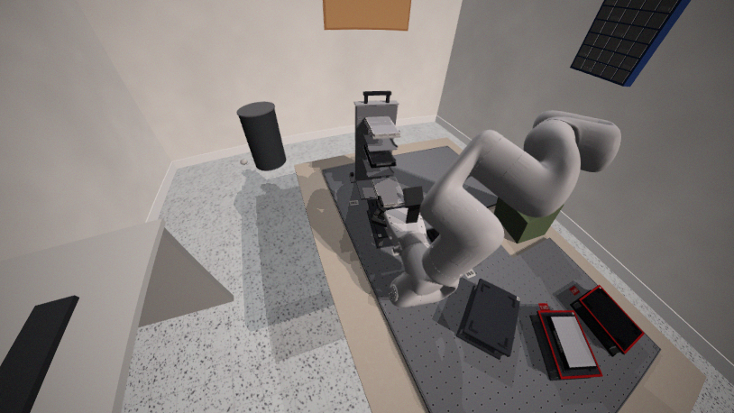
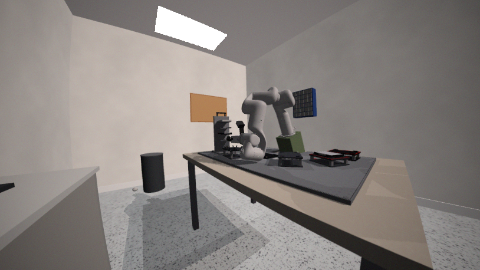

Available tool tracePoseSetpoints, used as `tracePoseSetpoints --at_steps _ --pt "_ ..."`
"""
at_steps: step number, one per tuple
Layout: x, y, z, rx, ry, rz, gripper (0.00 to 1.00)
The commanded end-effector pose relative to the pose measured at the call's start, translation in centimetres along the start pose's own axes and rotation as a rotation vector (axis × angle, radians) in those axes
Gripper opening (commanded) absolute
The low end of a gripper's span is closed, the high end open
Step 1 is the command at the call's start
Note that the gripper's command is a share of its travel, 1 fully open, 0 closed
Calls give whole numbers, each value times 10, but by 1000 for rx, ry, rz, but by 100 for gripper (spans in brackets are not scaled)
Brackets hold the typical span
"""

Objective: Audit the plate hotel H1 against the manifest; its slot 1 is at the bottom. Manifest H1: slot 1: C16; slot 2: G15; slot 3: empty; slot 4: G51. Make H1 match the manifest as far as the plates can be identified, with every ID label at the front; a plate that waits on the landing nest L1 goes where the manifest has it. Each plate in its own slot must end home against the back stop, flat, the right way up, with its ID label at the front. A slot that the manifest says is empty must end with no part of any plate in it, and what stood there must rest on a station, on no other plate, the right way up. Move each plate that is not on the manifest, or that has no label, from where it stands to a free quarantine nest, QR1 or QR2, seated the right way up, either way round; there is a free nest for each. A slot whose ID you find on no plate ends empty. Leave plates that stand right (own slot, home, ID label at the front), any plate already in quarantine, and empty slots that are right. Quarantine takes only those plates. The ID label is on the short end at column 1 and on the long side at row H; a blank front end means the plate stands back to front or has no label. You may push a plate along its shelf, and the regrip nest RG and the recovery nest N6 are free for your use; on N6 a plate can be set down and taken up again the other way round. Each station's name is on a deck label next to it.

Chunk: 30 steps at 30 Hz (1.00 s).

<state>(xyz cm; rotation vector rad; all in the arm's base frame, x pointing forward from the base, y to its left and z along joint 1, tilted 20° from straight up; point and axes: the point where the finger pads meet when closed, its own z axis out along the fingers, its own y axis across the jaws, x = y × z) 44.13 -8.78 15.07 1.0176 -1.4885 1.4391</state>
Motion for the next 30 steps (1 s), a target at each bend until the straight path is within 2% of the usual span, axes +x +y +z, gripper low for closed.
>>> tracePoseSetpoints --at_steps 1,30 --pt "1 -1 7 0 0 3 0" --pt "1 -1 40 0 0 3 0"
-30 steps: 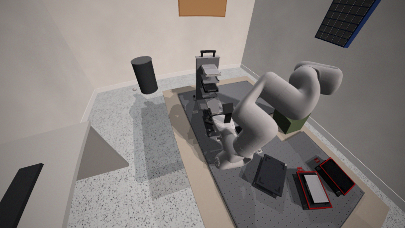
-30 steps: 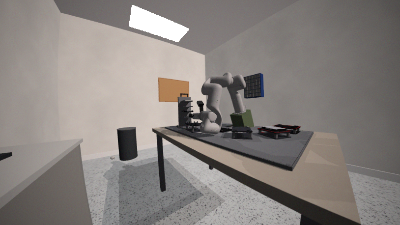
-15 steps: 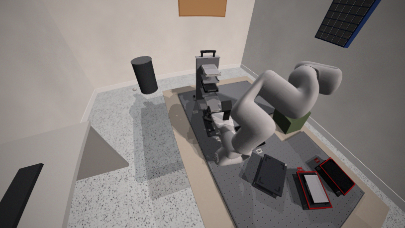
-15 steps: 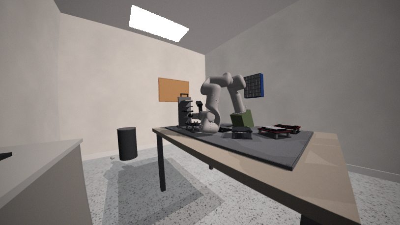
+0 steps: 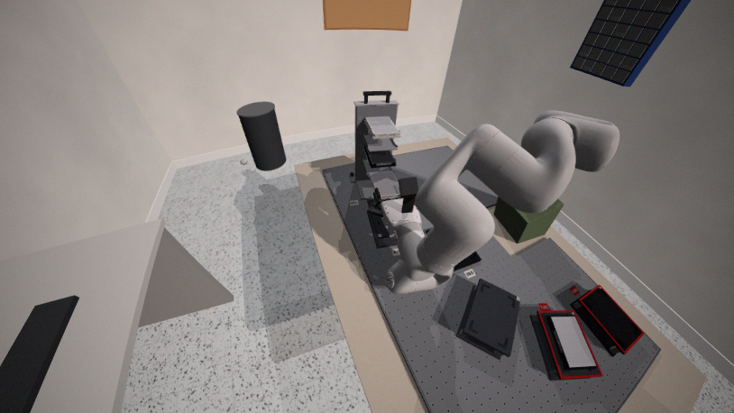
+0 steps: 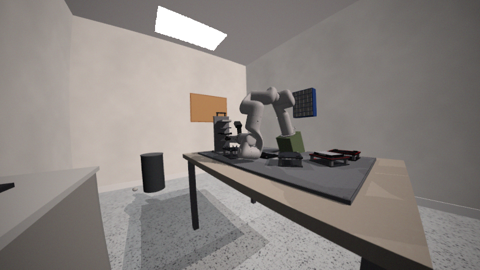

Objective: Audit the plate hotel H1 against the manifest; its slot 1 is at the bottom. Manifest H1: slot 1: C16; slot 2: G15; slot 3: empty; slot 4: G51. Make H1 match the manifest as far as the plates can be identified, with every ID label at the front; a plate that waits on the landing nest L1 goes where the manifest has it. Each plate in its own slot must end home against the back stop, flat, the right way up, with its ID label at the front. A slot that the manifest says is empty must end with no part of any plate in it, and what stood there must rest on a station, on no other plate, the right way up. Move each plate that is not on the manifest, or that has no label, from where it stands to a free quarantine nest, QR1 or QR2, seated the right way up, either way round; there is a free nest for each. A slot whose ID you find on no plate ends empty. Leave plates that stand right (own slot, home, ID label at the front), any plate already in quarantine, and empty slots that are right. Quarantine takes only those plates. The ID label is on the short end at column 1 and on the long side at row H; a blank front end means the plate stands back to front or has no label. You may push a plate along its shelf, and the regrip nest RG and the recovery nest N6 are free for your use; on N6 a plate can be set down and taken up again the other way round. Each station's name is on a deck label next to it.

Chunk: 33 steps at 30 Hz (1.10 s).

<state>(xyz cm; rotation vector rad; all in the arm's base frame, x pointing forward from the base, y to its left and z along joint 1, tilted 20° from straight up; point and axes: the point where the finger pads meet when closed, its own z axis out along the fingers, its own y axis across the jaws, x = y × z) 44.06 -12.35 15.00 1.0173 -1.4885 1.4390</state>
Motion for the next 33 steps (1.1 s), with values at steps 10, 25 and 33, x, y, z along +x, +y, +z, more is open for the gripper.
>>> tracePoseSetpoints --at_steps 10,25,33 --pt "1 -1 18 0 0 3 0" --pt "1 -1 35 0 0 3 0" --pt "1 -1 43 0 0 3 0"
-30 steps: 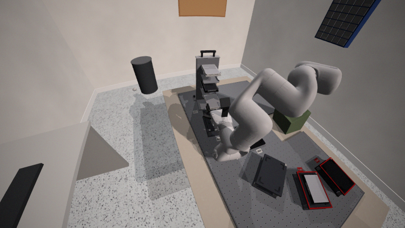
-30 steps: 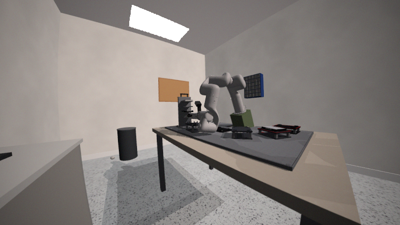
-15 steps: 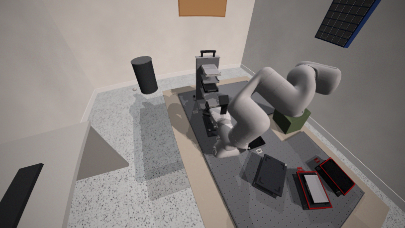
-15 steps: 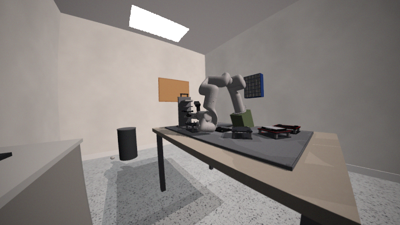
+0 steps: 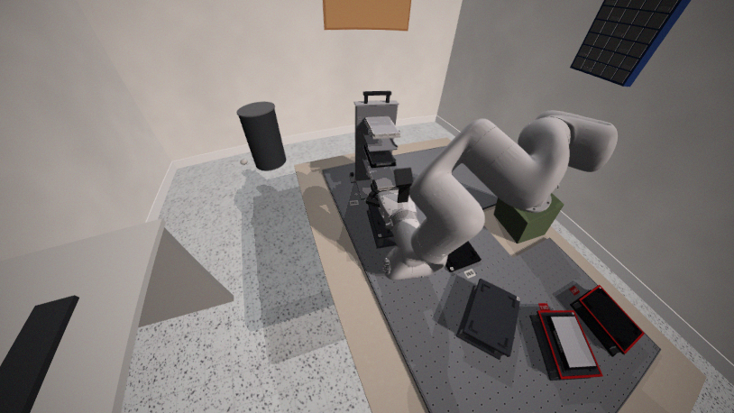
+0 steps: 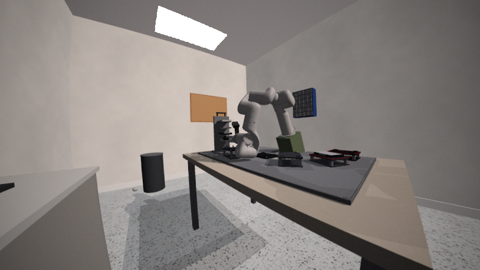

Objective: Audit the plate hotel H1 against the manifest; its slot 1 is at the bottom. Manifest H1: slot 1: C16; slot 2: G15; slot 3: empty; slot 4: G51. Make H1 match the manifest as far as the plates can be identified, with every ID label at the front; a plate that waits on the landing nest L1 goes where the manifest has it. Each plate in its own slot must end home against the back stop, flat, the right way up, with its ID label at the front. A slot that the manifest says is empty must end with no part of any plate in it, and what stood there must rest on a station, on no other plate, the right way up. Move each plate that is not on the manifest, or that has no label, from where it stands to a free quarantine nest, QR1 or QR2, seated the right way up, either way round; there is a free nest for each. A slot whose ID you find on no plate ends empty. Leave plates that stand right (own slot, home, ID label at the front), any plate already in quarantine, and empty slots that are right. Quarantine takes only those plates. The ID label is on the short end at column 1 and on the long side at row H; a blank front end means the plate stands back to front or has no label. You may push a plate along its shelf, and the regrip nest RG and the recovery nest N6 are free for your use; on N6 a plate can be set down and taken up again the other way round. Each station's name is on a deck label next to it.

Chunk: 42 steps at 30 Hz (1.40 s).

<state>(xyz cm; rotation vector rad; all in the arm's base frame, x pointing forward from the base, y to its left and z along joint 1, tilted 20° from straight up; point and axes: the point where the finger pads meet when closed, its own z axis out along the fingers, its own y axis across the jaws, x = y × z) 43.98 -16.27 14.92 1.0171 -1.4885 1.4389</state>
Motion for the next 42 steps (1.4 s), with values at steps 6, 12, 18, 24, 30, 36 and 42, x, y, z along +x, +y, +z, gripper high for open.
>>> tracePoseSetpoints --at_steps 6,12,18,24,30,36,42 --pt "1 -1 12 0 0 3 0" --pt "1 -1 18 0 0 3 0" --pt "1 -1 18 0 0 3 0" --pt "1 -1 19 0 0 3 0" --pt "0 -1 21 0 0 3 0" --pt "-1 -1 22 0 0 3 0" --pt "-1 -1 23 0 0 3 0"
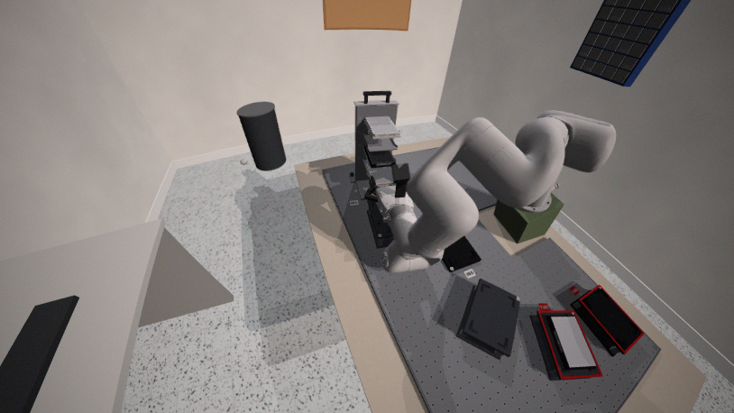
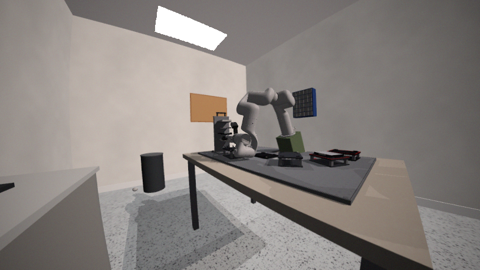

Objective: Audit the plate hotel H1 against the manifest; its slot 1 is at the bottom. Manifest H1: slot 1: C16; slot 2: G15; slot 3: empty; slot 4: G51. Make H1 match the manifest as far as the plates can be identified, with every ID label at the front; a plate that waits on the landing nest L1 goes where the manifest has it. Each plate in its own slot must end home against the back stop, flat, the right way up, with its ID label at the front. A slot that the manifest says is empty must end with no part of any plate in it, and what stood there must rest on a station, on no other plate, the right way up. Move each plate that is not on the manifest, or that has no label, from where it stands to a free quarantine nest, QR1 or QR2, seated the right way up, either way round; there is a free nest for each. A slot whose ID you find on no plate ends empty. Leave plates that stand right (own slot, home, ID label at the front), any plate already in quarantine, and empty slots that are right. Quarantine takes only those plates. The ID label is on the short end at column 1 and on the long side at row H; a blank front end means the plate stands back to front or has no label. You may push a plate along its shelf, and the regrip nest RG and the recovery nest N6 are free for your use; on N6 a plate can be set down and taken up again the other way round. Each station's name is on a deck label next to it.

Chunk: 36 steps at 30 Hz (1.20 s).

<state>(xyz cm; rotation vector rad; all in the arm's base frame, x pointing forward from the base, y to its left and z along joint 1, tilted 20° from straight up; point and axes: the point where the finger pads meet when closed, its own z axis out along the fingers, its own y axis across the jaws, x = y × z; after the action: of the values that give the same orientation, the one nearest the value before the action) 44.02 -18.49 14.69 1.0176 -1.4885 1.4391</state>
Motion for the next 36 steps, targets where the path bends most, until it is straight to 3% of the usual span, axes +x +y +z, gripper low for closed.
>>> tracePoseSetpoints --at_steps 1,36 --pt "1 -1 1 0 1 3 0" --pt "1 -1 14 0 1 3 0"
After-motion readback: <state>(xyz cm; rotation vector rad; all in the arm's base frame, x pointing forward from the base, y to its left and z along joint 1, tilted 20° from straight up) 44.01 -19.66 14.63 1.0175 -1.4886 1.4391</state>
